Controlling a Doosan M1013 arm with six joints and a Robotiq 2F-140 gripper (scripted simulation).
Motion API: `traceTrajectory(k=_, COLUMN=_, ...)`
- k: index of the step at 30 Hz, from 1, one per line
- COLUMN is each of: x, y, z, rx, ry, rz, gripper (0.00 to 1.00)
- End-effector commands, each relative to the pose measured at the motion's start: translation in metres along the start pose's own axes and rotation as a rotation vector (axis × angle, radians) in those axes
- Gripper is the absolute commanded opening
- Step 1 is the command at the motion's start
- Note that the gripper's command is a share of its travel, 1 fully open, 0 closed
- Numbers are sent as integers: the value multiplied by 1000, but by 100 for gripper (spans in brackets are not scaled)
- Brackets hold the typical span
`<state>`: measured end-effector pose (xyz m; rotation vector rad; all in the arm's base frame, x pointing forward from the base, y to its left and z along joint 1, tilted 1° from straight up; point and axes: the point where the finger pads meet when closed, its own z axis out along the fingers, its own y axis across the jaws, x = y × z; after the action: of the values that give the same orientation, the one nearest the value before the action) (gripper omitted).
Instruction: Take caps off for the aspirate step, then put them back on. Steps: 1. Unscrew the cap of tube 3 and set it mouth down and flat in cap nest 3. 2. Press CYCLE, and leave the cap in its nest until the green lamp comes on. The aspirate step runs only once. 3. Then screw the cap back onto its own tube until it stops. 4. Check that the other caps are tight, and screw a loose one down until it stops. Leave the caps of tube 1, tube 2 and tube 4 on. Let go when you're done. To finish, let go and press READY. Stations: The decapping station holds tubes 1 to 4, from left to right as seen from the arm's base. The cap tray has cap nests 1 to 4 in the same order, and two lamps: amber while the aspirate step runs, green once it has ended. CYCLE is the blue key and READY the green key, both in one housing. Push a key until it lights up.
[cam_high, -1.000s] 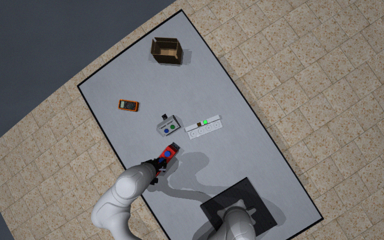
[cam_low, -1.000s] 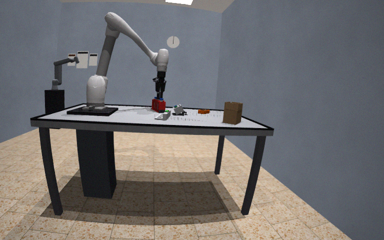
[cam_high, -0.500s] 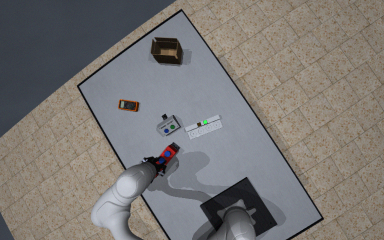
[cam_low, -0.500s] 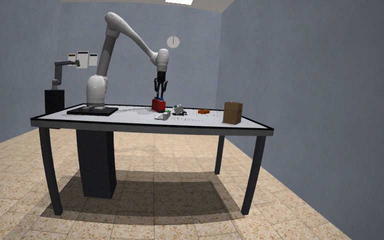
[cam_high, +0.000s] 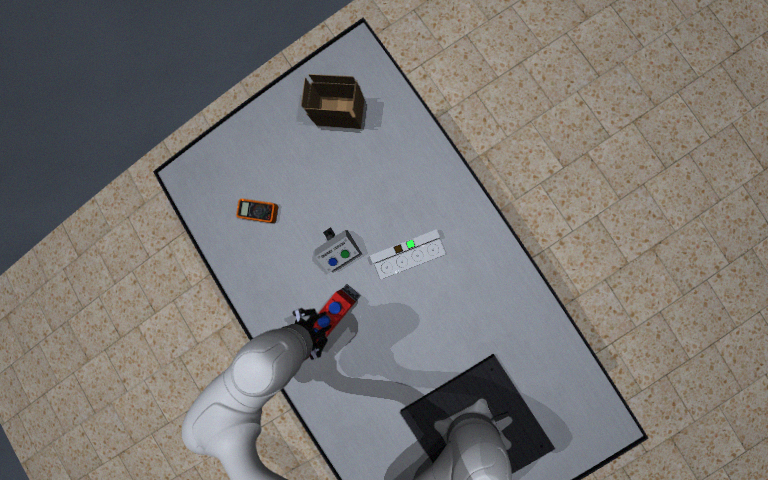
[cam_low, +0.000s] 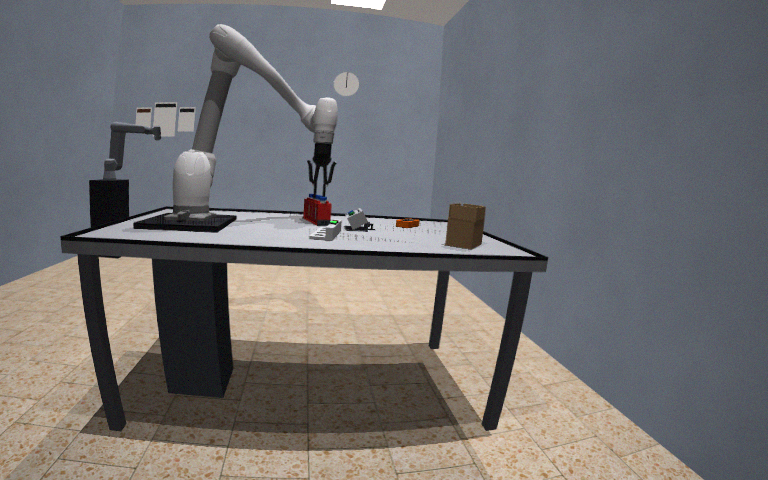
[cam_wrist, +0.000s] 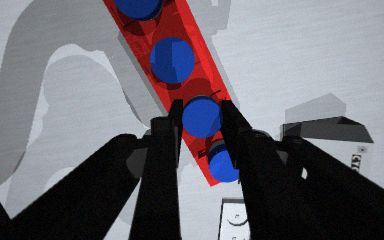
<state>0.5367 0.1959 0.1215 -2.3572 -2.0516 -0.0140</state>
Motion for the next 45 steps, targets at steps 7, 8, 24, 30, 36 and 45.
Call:
traceTrajectory(k=7, x=1, y=1, z=1, rx=-4, ry=-4, rz=32, gripper=41)
traceTrajectory(k=8, x=1, y=1, z=1, rx=-4, ry=-4, rz=32, gripper=41)
traceTrajectory(k=24, x=1, y=2, z=1, rx=-5, ry=-3, rz=-568, gripper=41)
traceTrajectory(k=30, x=1, y=2, z=1, rx=-3, ry=-4, rz=-935, gripper=41)
traceTrajectory(k=36, x=1, y=1, z=0, rx=-1, ry=-6, rz=-1015, gripper=41)
traceTrajectory(k=45, x=1, y=1, z=0, rx=-1, ry=-6, rz=-1015, gripper=30)
